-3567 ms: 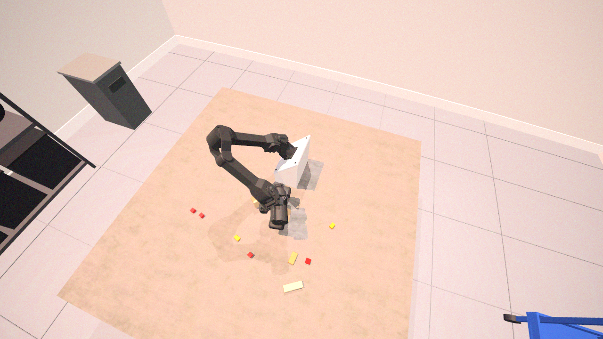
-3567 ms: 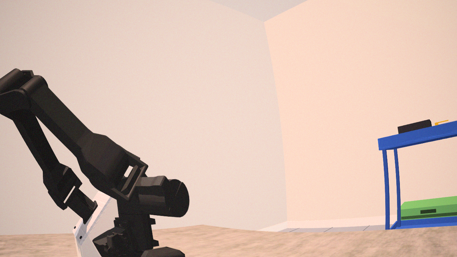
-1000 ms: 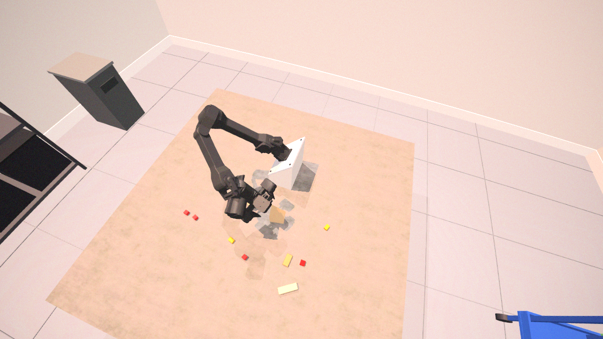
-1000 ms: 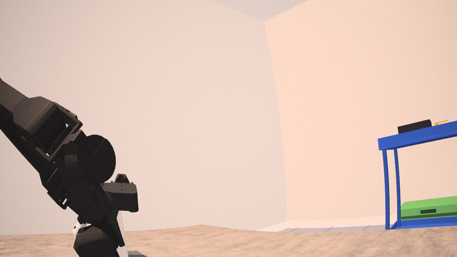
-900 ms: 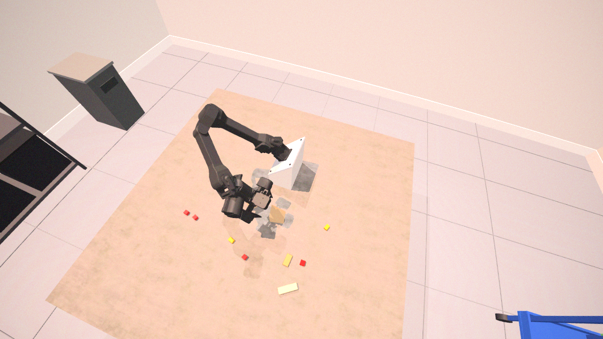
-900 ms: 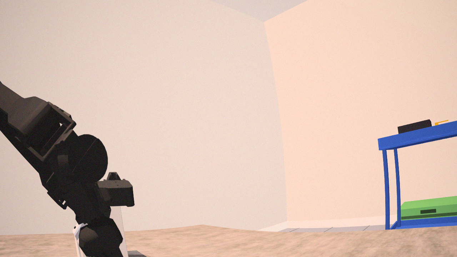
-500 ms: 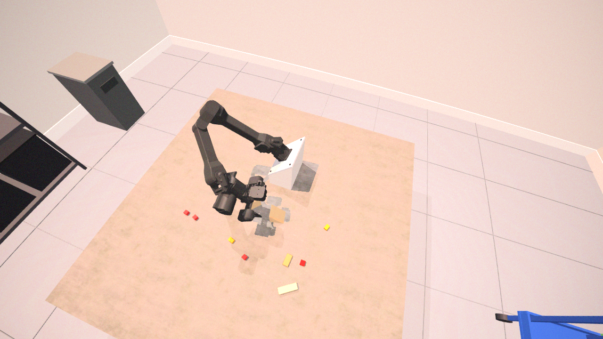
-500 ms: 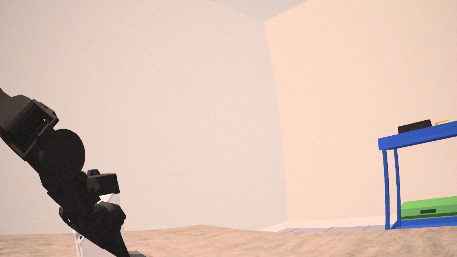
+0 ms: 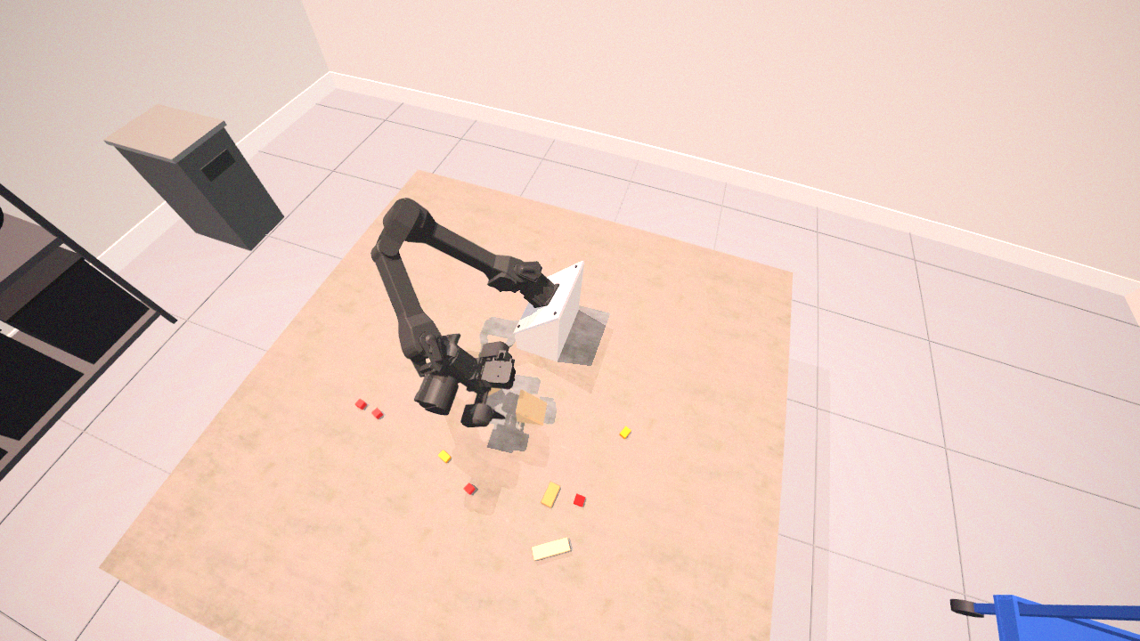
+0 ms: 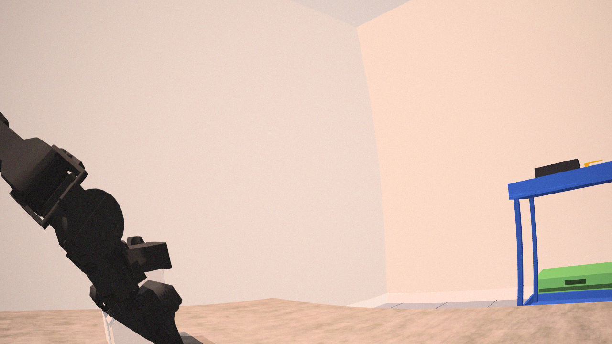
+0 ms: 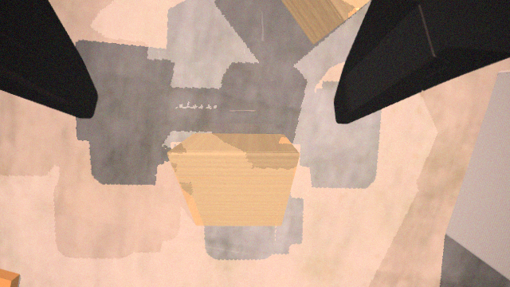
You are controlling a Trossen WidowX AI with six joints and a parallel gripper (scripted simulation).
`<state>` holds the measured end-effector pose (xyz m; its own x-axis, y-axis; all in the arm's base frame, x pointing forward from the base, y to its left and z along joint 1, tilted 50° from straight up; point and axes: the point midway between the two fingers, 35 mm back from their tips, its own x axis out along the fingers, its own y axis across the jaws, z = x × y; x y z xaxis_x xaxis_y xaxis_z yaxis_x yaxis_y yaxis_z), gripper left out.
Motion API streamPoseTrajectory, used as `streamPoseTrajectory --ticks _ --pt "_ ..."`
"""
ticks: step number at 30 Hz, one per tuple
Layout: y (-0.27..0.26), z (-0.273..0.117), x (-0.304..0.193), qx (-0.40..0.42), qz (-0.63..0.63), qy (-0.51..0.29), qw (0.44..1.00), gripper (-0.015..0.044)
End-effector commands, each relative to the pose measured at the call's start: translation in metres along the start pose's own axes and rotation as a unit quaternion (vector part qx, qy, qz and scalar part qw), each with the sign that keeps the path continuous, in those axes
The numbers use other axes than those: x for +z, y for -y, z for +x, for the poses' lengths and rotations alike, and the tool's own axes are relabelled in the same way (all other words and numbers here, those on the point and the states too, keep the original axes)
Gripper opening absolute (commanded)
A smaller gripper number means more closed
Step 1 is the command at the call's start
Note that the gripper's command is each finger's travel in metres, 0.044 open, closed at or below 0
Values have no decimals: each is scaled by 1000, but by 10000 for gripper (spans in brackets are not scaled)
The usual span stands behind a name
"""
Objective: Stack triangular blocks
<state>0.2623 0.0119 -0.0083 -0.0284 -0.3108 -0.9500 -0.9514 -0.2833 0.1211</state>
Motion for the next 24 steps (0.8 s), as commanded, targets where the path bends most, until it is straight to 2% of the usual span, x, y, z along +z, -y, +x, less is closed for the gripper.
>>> streamPoseTrajectory --ticks 1,24 --pt "-1 7 1 4 -4 2 1000 440" --pt "-1 45 1 5 -5 2 1000 440"
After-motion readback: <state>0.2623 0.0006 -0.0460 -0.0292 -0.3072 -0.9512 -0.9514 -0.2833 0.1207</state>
